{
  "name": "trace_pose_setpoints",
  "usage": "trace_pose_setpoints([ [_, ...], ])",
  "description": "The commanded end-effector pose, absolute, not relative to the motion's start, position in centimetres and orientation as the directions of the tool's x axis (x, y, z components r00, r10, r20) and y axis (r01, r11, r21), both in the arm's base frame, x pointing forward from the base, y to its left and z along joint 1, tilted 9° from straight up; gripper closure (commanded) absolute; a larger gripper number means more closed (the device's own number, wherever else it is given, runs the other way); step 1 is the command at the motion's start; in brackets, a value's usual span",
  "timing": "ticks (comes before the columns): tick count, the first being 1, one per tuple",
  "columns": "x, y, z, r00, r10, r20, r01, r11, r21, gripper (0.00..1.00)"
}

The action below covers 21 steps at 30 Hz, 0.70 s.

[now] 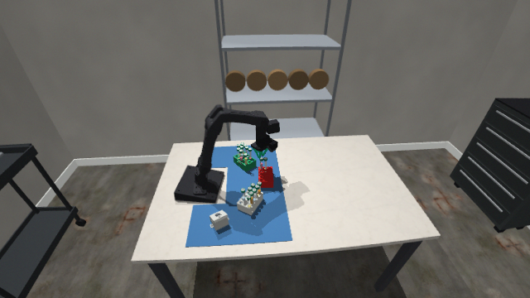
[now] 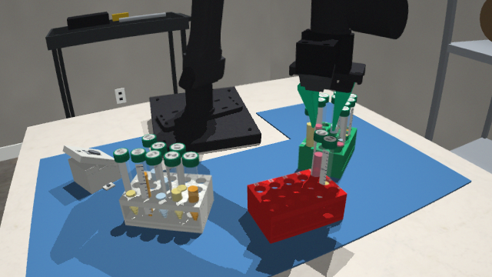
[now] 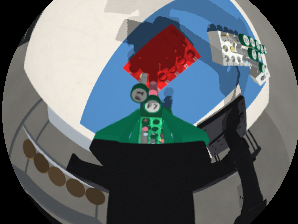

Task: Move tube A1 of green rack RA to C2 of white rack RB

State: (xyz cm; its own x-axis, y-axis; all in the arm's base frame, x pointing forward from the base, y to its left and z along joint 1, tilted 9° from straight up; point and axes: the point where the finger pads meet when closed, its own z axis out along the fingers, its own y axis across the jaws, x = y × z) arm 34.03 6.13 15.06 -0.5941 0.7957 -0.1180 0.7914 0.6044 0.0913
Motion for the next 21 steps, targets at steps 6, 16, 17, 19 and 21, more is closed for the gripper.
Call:
trace_pose_setpoints([
  [6, 34.21, 6.12, 15.57, -0.591, 0.796, -0.131, 0.789, 0.604, 0.113, 0.7],
  [16, 34.18, 6.08, 15.22, -0.591, 0.796, -0.131, 0.789, 0.604, 0.113, 0.7],
  [17, 34.19, 6.08, 15.18, -0.591, 0.796, -0.131, 0.789, 0.604, 0.113, 0.7],
  [19, 34.2, 6.08, 15.09, -0.591, 0.796, -0.131, 0.789, 0.604, 0.113, 0.7],
  [21, 34.2, 6.08, 15.05, -0.591, 0.796, -0.131, 0.789, 0.604, 0.113, 0.7],
])
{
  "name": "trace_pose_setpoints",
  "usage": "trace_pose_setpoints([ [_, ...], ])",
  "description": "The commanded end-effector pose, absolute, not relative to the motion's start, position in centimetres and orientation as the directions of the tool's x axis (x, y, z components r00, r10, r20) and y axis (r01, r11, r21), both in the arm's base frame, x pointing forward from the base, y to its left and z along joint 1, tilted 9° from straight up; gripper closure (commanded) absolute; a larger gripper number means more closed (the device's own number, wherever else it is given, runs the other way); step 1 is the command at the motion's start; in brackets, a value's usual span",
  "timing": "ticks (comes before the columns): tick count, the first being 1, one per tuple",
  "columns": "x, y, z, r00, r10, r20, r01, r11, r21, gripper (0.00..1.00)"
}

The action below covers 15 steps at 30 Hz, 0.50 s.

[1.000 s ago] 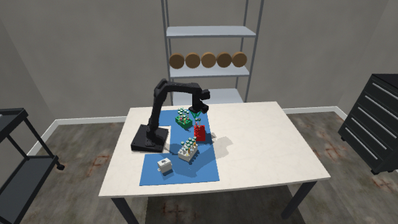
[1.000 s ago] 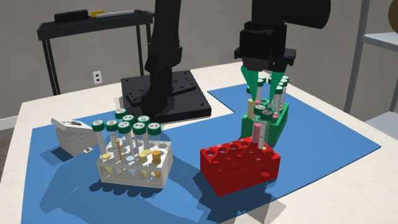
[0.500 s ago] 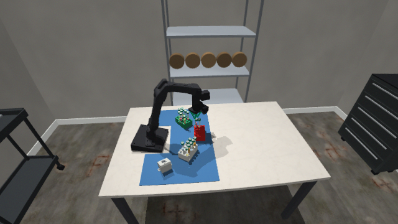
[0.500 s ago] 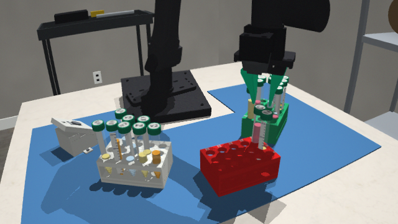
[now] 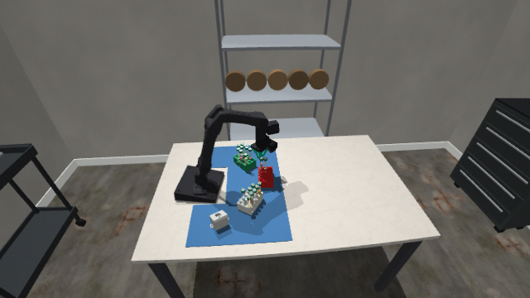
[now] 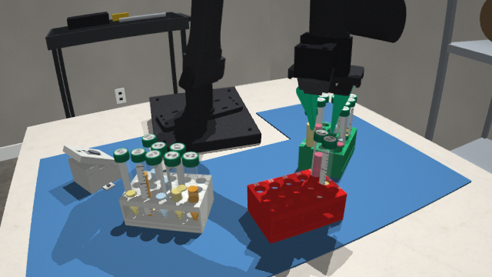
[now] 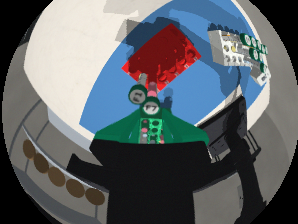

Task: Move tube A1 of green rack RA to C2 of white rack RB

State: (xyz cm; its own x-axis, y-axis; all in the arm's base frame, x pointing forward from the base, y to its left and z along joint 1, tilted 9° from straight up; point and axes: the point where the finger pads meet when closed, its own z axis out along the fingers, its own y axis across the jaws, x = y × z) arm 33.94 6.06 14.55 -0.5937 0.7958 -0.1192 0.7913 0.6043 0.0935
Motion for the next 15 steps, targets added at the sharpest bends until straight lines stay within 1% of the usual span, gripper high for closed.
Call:
trace_pose_setpoints([
  [1, 34.2, 6.08, 15.05, -0.591, 0.796, -0.131, 0.789, 0.604, 0.113, 0.7],
  [15, 34.3, 6.06, 14.43, -0.591, 0.796, -0.131, 0.789, 0.604, 0.113, 0.7],
])
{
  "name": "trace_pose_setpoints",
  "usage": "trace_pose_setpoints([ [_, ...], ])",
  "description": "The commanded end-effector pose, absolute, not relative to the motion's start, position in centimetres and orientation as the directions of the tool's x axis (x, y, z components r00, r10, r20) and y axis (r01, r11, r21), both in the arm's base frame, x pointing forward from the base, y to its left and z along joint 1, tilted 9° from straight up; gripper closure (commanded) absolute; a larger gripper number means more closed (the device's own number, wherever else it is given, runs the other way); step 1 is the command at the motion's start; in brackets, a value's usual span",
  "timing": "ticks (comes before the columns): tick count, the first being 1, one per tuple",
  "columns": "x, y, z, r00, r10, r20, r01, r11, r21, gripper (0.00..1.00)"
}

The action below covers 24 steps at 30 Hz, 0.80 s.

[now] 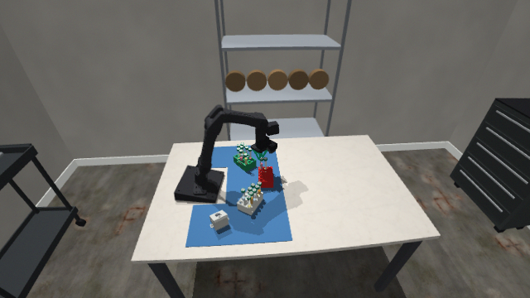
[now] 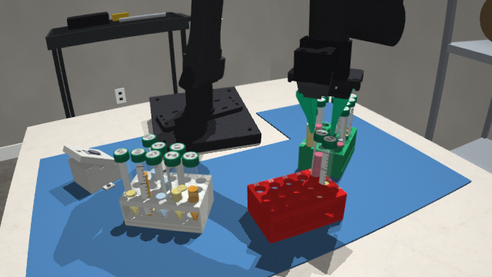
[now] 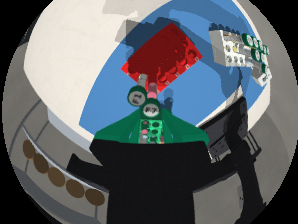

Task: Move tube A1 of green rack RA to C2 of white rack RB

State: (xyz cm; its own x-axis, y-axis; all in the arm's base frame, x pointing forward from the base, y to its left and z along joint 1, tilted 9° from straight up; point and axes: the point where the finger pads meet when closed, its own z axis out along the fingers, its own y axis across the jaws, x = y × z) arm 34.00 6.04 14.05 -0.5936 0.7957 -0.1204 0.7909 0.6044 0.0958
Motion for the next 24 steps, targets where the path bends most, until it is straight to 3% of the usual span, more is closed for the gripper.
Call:
trace_pose_setpoints([
  [1, 34.3, 6.06, 14.39, -0.591, 0.796, -0.131, 0.789, 0.604, 0.113, 0.7],
  [17, 34.35, 6.05, 13.99, -0.591, 0.796, -0.131, 0.789, 0.604, 0.113, 0.7],
  [18, 34.35, 6.05, 13.98, -0.591, 0.796, -0.131, 0.789, 0.604, 0.113, 1.0],
  [24, 34.35, 6.05, 13.98, -0.591, 0.796, -0.131, 0.789, 0.604, 0.113, 1.0],
])
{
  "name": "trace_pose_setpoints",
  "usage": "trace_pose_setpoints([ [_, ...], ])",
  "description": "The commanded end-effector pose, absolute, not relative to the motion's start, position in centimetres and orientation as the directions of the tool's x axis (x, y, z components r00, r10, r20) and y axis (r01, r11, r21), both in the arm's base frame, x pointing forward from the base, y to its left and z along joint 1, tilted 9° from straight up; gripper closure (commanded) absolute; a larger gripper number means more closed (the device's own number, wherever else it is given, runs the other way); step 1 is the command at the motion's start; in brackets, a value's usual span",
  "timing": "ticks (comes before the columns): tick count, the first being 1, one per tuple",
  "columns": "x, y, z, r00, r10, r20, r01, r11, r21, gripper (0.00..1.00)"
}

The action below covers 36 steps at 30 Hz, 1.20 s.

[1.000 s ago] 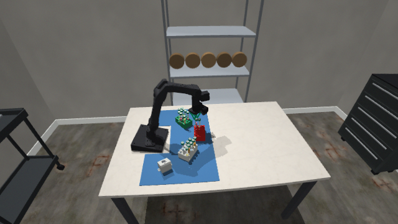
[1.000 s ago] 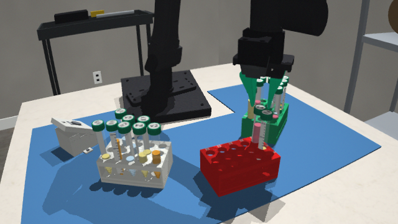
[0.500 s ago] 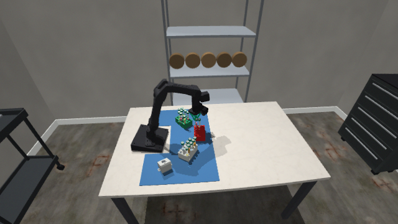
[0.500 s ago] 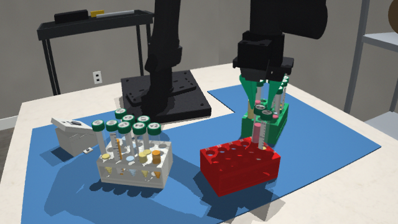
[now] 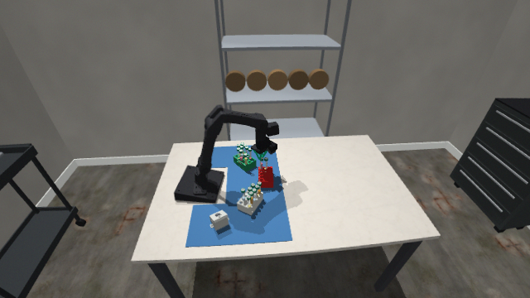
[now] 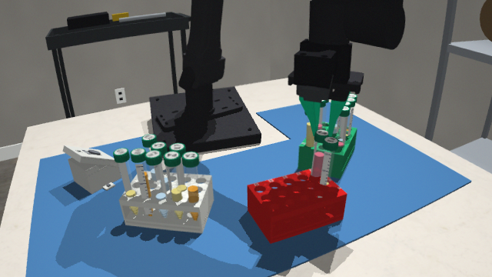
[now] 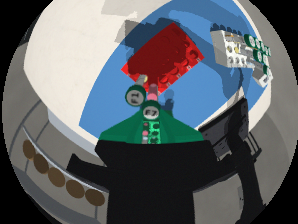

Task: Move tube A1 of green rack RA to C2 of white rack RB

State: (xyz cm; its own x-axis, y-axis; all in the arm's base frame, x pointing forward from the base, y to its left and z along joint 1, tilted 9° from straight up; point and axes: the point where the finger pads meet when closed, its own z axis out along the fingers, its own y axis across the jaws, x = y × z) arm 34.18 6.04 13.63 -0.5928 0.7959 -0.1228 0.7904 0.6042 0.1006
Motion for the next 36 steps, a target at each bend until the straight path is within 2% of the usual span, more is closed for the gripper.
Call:
trace_pose_setpoints([
  [1, 34.4, 6.0, 14.0, -0.591, 0.796, -0.131, 0.789, 0.604, 0.113, 1.0],
  [36, 34.1, 6.1, 15.2, -0.591, 0.796, -0.131, 0.789, 0.604, 0.113, 1.0],
])
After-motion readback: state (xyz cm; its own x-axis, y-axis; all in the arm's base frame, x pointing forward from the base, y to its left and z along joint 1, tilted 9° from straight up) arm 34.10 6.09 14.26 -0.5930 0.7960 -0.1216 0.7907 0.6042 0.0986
